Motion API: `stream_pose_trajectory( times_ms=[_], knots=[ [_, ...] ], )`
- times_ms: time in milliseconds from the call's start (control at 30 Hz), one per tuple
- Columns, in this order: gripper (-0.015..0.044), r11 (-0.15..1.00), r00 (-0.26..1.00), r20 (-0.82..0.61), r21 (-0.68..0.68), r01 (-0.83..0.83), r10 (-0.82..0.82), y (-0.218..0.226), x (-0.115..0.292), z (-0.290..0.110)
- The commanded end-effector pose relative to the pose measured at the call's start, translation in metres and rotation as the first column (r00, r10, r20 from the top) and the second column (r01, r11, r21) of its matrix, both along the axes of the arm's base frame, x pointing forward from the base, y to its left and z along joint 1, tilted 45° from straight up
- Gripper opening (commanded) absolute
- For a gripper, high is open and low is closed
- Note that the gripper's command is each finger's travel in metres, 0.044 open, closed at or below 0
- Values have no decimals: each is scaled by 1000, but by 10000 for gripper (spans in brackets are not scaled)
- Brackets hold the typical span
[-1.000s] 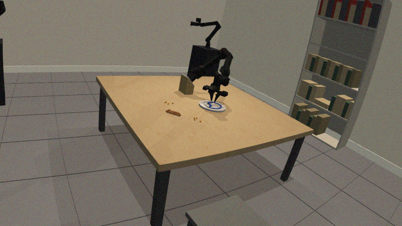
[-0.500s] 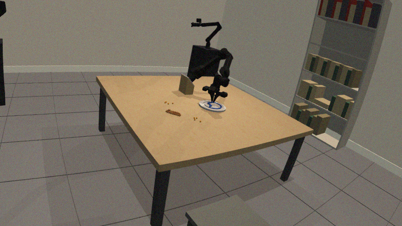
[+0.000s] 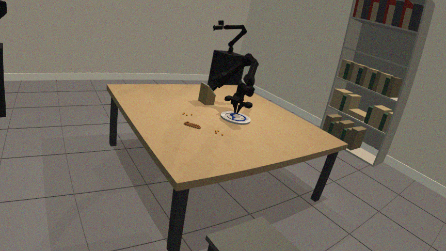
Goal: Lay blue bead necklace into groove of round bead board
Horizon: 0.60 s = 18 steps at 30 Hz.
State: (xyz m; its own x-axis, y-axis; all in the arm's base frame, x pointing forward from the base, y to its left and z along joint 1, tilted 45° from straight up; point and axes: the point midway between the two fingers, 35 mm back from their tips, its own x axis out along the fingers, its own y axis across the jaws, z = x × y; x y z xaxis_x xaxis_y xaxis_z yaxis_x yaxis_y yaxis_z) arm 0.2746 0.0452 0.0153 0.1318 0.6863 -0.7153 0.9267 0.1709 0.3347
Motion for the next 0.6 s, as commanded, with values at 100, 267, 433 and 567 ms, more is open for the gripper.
stream_pose_trajectory(
  times_ms=[100, 267, 433, 567],
  knots=[
    [0, 1000, 1000, 1, 0, 0, 0, 0, 0, 0],
    [0, 1000, 1000, 1, 0, 0, 0, 0, 0, 0],
    [0, 1000, 1000, 1, 0, 0, 0, 0, 0, 0],
    [0, 1000, 1000, -2, 2, 1, -1, -3, -1, 3]
  ],
)
